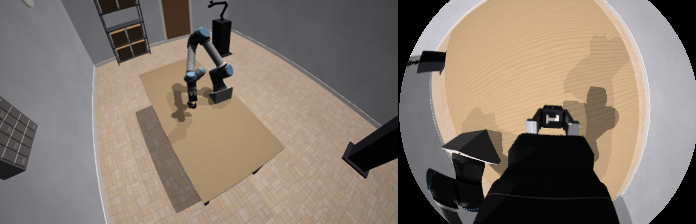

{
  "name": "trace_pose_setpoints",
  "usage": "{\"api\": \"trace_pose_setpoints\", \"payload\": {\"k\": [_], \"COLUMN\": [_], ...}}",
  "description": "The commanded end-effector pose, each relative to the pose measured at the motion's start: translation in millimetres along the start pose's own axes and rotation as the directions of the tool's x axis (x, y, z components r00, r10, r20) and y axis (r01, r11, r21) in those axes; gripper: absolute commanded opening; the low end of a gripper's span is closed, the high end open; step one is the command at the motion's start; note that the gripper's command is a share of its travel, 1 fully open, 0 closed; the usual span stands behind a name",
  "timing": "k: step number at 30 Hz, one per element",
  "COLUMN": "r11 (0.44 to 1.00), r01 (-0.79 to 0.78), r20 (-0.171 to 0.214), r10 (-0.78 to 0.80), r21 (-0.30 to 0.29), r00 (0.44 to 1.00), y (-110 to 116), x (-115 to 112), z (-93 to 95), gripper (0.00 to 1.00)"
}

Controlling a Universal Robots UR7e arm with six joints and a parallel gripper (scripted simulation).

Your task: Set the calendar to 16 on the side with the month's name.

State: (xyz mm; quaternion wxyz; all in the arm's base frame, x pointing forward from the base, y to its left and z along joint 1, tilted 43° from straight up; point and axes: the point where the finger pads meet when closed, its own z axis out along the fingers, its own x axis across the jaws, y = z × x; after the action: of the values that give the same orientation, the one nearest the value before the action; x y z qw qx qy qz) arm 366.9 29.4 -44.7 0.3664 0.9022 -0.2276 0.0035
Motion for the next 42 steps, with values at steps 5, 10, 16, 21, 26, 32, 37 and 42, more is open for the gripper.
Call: {"api": "trace_pose_setpoints", "payload": {"k": [5,10,16,21,26,32,37,42], "r11": [0.961,0.931,0.853,0.752,0.693,0.534,0.4,0.298], "r01": [0.278,0.364,0.522,0.659,0.721,0.845,0.917,0.955], "r20": [-0.001,-0.001,-0.001,-0.001,-0.001,0.0,0.0,0.0], "r10": [-0.278,-0.364,-0.522,-0.659,-0.721,-0.845,-0.917,-0.955], "r21": [0.0,0.0,0.0,0.0,-0.001,-0.001,-0.001,-0.001], "r00": [0.961,0.931,0.853,0.752,0.693,0.534,0.4,0.298], "y": [-6.0,-7.4,-9.7,-11.3,-11.9,-12.8,-13.1,-13.2], "x": [-8.2,-10.8,-15.8,-20.2,-22.3,-26.7,-29.5,-31.2], "z": [0.3,0.5,1.0,1.5,1.7,2.3,2.8,3.1], "gripper": [0.57,0.57,0.57,0.57,0.57,0.57,0.57,0.57]}}
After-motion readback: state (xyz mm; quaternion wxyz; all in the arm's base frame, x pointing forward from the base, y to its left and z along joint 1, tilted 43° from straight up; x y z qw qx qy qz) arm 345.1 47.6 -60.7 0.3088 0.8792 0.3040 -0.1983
